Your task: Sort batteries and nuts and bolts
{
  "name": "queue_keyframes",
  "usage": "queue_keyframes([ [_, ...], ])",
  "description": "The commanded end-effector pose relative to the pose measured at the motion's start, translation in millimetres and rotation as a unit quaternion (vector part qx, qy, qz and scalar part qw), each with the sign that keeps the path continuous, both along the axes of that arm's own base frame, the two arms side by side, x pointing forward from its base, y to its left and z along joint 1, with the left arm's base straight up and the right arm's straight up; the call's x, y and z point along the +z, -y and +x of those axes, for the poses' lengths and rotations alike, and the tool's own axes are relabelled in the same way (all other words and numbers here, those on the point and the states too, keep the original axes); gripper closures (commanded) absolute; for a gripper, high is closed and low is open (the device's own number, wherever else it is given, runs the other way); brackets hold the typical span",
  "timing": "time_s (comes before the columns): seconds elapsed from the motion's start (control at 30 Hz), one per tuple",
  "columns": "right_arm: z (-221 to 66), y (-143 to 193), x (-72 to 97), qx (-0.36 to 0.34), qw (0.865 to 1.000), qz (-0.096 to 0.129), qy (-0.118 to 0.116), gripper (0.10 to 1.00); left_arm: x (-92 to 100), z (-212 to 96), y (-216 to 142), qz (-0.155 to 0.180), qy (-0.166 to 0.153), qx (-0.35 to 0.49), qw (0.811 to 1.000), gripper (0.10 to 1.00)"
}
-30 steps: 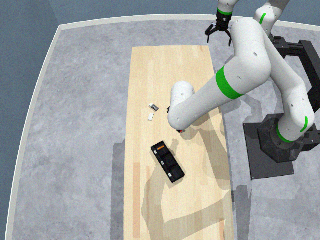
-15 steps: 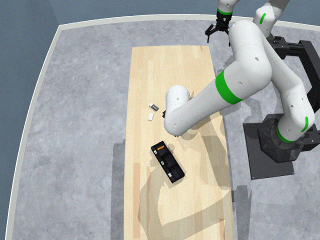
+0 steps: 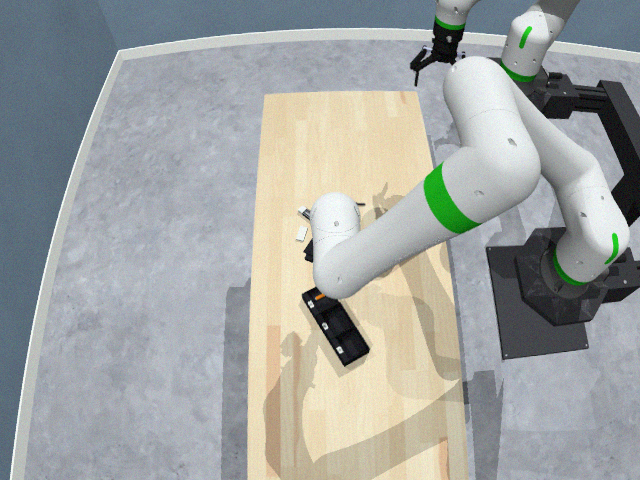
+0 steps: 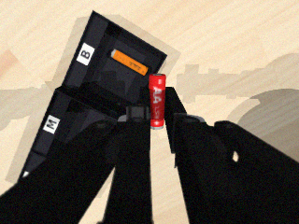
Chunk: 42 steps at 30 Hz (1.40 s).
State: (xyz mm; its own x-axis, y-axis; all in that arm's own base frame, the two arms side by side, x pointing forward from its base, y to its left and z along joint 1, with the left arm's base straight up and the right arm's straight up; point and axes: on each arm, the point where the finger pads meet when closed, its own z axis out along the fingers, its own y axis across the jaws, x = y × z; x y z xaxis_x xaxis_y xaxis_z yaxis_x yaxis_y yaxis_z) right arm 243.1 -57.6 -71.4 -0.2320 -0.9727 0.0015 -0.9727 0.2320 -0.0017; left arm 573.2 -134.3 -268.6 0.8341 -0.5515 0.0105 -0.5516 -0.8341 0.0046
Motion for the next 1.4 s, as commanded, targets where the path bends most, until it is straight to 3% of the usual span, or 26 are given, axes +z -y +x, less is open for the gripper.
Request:
queue_keyframes([
  [0.0,0,0,0.3,0.0,1.0,0.0,0.0,0.098,0.6,20,-19,0.003,-0.001,0.078,0.997,0.95],
  [0.13,0,0,0.3,0.0,1.0,0.0,0.0,0.098,0.6,28,-28,0.001,0.0,0.112,0.994,0.95],
  [0.17,0,0,0.3,0.0,1.0,0.0,0.0,0.098,0.7,31,-30,0.001,0.0,0.162,0.987,0.95],
  [0.4,0,0,0.3,0.0,1.0,0.0,0.0,0.098,0.7,31,-30,-0.004,-0.001,0.262,0.965,0.95],
  [0.63,0,0,0.3,0.0,1.0,0.0,0.0,0.098,0.7,31,-31,-0.007,-0.003,0.367,0.93,0.95],
  [0.7,0,0,0.3,0.0,1.0,0.0,0.0,0.098,0.7,31,-31,-0.007,-0.003,0.367,0.93,0.95],
  [0.73,0,0,0.3,0.0,1.0,0.0,0.0,0.098,0.7,31,-31,-0.007,-0.004,0.409,0.912,0.95],
  [1.0,0,0,0.3,0.0,1.0,0.0,0.0,0.098,0.7,31,-31,0.003,-0.003,0.508,0.861,0.95],
  [1.37,0,0,0.3,0.0,1.0,0.0,0.0,0.098,0.7,31,-31,0.003,-0.003,0.508,0.861,0.95],
])
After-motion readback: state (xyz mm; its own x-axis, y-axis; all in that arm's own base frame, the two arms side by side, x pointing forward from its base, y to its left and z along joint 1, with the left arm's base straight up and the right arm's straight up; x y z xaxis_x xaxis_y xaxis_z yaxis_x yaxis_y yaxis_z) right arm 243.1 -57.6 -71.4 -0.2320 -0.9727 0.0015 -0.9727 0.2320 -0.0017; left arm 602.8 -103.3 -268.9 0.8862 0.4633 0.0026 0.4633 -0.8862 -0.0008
